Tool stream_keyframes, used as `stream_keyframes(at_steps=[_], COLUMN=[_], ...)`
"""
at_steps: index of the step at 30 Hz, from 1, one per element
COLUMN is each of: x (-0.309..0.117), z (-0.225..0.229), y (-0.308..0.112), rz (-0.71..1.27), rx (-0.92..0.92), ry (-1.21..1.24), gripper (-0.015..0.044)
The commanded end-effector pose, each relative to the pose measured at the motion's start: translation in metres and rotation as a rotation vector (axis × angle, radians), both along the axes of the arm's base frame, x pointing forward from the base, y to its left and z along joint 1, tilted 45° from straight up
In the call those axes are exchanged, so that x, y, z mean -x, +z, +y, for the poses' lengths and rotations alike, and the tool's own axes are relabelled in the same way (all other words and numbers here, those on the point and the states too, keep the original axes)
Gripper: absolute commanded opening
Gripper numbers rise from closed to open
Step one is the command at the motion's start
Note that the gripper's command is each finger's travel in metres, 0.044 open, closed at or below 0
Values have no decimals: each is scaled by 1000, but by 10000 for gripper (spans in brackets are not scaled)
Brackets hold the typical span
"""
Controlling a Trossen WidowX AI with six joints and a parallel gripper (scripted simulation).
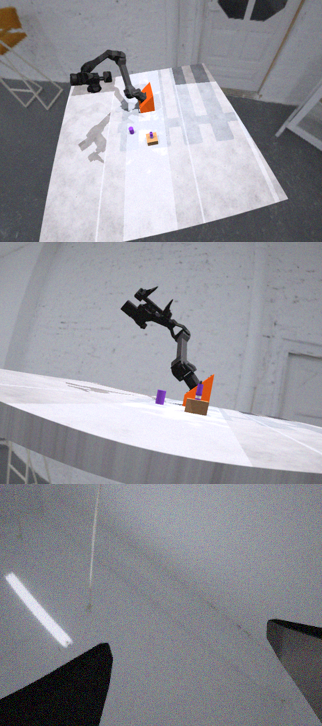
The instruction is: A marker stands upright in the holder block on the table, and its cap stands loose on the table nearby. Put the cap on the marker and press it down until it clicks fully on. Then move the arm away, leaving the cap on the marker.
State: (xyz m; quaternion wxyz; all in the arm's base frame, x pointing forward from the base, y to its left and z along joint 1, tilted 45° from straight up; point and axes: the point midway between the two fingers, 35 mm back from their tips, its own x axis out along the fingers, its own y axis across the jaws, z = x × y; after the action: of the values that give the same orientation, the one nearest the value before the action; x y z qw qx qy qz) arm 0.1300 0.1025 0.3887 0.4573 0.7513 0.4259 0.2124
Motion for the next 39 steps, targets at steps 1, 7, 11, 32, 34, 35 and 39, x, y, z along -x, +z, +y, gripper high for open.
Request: stream_keyframes(at_steps=[1,7,11,32,34,35,39], x=[-2,-61,-87,-105,-105,-105,-105], z=[-1,-28,-45,-123,-123,-123,-123], y=[-1,-63,-119,-256,-256,-256,-256], rz=[4,157,283,436,436,436,436], rx=[6,276,556,2296,2296,2296,2296], ry=[-6,-150,-173,586,586,586,586], gripper=[374,254,254,254,254,254,254])
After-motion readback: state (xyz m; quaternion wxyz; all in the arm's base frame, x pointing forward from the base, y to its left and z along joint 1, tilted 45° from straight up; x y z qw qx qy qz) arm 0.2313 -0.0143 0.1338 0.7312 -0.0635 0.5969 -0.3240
